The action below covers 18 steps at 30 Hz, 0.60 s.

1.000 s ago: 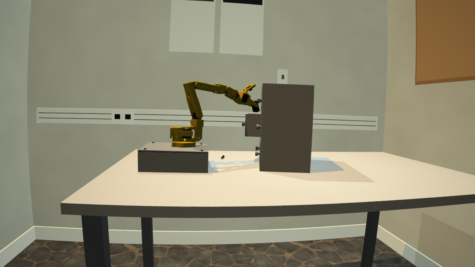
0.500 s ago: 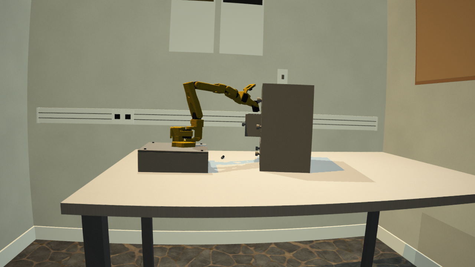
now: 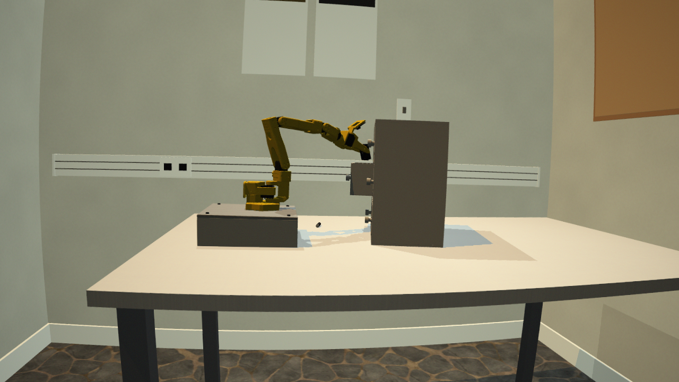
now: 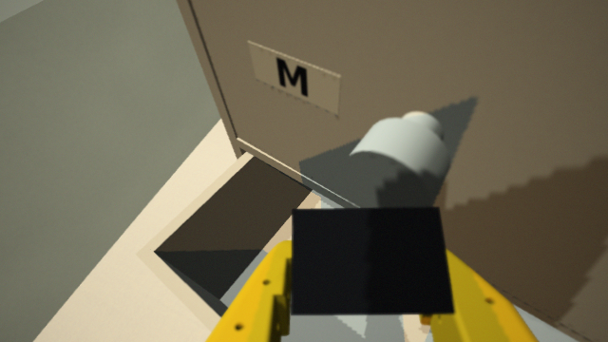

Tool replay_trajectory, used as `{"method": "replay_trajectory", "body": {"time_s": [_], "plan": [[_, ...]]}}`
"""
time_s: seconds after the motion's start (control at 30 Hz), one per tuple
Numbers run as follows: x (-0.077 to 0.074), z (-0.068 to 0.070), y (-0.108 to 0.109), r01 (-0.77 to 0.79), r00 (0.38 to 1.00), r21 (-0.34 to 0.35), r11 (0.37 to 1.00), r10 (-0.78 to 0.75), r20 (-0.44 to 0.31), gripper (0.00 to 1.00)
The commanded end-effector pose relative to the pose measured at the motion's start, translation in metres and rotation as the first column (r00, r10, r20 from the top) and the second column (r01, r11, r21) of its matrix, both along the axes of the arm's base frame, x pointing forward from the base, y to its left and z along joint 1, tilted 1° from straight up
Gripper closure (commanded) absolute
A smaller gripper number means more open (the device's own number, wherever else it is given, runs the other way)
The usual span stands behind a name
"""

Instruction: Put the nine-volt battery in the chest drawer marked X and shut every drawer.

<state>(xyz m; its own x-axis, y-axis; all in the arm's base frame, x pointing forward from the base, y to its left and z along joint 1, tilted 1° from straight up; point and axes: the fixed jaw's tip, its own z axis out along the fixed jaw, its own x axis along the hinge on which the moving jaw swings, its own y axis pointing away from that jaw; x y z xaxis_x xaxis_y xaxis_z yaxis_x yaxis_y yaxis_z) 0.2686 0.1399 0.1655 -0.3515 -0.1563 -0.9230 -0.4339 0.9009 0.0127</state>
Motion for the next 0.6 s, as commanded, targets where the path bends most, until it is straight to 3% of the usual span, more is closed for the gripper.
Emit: {"method": "replay_trajectory", "body": {"time_s": [0.0, 0.33, 0.57], "plan": [[0.002, 0.016, 0.004, -0.013, 0.999, 0.018, 1.000, 0.012, 0.053, 1.00], [0.002, 0.016, 0.004, -0.013, 0.999, 0.018, 1.000, 0.012, 0.053, 1.00], [0.000, -0.001, 0.002, -0.009, 0.999, 0.018, 1.000, 0.008, 0.053, 1.00]]}}
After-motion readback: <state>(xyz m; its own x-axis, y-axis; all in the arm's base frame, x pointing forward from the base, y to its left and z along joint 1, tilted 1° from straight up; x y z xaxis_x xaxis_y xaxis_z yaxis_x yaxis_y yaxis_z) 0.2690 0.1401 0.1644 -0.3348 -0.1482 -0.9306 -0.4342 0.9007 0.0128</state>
